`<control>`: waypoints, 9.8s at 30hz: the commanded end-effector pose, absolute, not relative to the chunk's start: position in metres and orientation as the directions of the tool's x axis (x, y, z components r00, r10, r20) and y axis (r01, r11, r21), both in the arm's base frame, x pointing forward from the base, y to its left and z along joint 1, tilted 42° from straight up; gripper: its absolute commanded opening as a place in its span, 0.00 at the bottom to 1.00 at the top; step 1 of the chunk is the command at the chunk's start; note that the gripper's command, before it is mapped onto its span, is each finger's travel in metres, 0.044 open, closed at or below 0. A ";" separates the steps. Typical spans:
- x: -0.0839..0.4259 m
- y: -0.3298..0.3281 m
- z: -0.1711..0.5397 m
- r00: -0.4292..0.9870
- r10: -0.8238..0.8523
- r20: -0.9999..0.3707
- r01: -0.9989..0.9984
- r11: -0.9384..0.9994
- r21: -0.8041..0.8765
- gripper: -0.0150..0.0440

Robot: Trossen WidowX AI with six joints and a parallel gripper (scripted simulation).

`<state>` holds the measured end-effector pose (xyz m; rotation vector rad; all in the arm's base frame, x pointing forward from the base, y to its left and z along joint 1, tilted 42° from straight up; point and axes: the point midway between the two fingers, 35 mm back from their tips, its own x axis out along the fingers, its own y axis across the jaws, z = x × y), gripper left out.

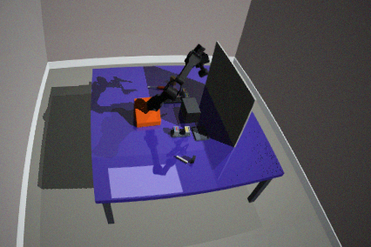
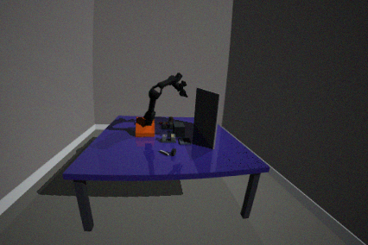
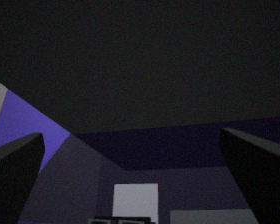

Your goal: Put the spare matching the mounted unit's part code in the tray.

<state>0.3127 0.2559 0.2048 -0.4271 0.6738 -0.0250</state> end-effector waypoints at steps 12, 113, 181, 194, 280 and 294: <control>0.369 0.108 0.111 0.093 -0.656 -0.749 -0.006 0.752 -0.659 1.00; 0.316 0.161 -0.169 0.095 -0.649 -0.755 -0.996 -0.060 -0.073 0.76; 0.302 0.251 -0.058 0.092 -0.646 -0.757 -0.996 -0.060 -0.070 0.25; 0.334 0.214 -0.011 0.089 -0.626 -0.774 -0.996 -0.065 -0.063 0.25; 0.331 -0.076 0.190 0.092 -0.659 -0.747 -0.996 -0.060 -0.069 0.25; 0.334 -0.084 0.180 0.092 -0.658 -0.748 -0.996 -0.060 -0.070 0.25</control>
